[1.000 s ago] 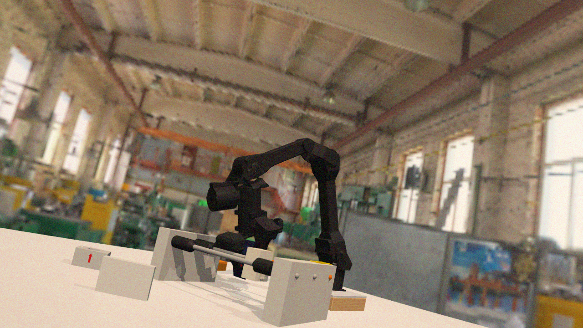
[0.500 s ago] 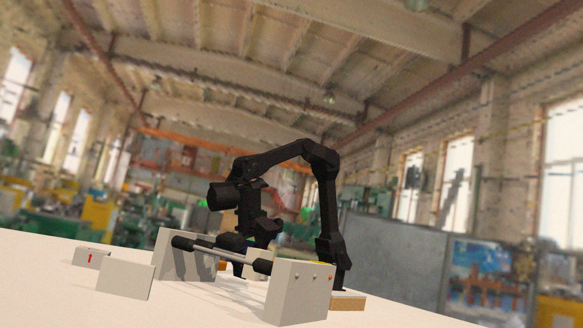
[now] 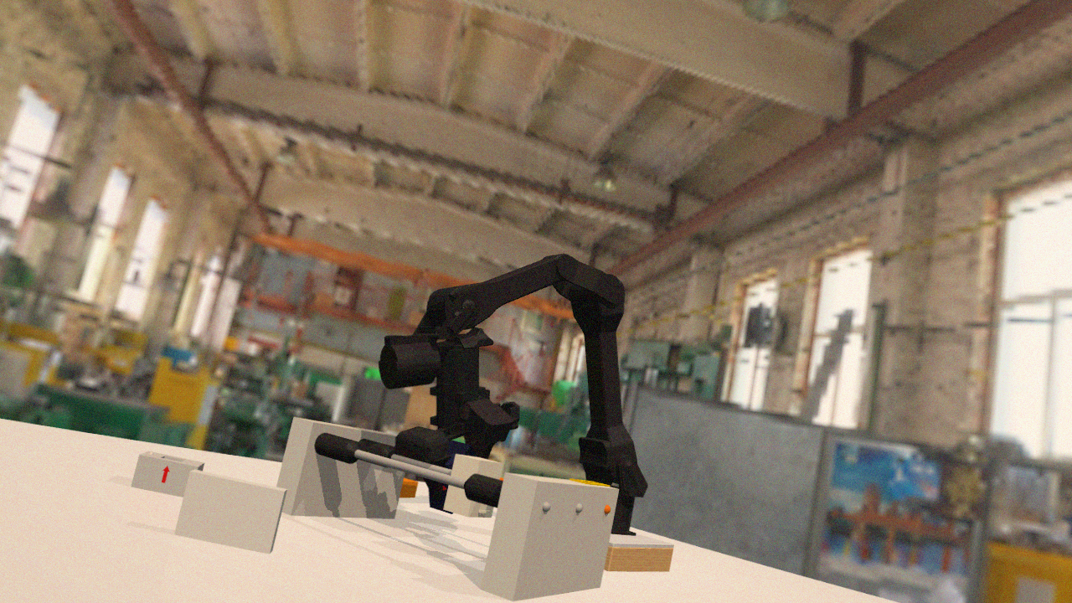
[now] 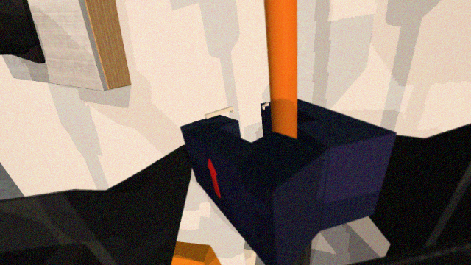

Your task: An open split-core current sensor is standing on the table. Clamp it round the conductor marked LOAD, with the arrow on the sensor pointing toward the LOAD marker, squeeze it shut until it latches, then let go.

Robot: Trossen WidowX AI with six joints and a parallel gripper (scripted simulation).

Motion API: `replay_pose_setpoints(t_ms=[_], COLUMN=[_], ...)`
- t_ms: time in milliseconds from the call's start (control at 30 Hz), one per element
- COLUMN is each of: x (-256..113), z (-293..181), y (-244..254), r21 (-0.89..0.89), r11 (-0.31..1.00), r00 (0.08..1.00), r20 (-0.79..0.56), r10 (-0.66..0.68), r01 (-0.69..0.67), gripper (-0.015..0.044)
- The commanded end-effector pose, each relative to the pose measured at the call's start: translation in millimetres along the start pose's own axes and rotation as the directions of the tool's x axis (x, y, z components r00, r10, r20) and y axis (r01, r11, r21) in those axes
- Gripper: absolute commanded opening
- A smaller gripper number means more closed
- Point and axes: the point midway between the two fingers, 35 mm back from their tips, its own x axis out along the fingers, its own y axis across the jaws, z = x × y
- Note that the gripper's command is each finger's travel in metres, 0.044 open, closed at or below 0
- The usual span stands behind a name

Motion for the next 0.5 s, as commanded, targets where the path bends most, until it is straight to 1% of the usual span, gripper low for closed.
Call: replay_pose_setpoints(t_ms=[0, 333, 467], x=[-1.3, -1.3, -1.3], z=[0.0, 0.0, 0.0], y=[3.6, 3.6, 3.6], r21=[0.002, 0.002, 0.002], r11=[1.0, 1.0, 1.0], r00=[1.0, 1.0, 1.0], r20=[-0.001, -0.001, -0.001], r10=[0.01, 0.01, 0.01], r01=[-0.01, -0.01, -0.01], gripper=[0.0353, 0.0287, 0.0182])
